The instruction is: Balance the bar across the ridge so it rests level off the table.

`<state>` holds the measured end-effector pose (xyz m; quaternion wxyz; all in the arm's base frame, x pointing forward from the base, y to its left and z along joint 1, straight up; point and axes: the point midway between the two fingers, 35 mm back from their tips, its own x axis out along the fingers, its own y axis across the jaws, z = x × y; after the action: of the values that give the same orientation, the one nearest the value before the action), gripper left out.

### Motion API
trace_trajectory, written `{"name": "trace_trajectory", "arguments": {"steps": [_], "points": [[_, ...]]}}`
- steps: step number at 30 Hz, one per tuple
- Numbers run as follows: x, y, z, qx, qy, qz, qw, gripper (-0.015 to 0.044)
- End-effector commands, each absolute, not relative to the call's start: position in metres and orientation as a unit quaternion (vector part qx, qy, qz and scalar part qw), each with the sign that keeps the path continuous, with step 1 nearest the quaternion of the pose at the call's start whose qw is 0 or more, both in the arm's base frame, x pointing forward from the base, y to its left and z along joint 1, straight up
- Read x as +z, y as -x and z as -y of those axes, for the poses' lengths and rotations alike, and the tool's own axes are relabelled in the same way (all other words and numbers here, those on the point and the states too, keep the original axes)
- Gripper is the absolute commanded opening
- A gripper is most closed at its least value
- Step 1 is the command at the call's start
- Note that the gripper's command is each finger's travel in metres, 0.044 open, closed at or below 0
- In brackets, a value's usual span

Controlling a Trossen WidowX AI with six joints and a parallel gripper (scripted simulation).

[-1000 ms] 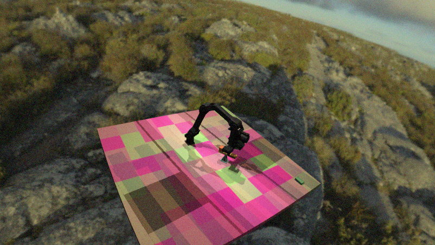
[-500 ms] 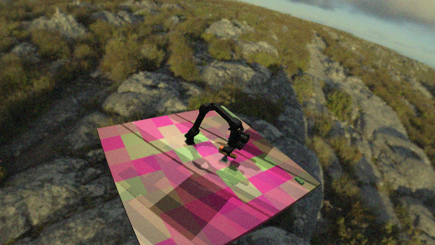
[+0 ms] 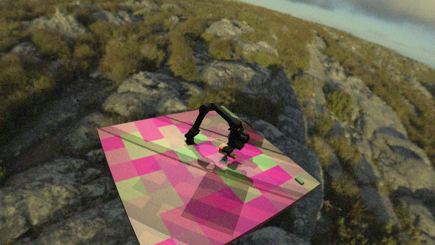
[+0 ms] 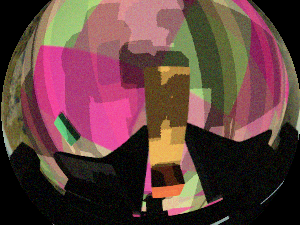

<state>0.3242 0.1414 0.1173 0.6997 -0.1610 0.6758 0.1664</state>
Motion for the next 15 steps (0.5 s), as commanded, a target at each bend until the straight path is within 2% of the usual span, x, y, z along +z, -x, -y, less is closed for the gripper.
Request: {"name": "trace_trajectory", "arguments": {"steps": [1,15], "points": [[0.1166,-0.3244,-0.1413,0.166,0.162,-0.676,0.700,0.0000],[0.1155,-0.3244,-0.1412,0.166,0.162,-0.676,0.700,0.0000]]}}
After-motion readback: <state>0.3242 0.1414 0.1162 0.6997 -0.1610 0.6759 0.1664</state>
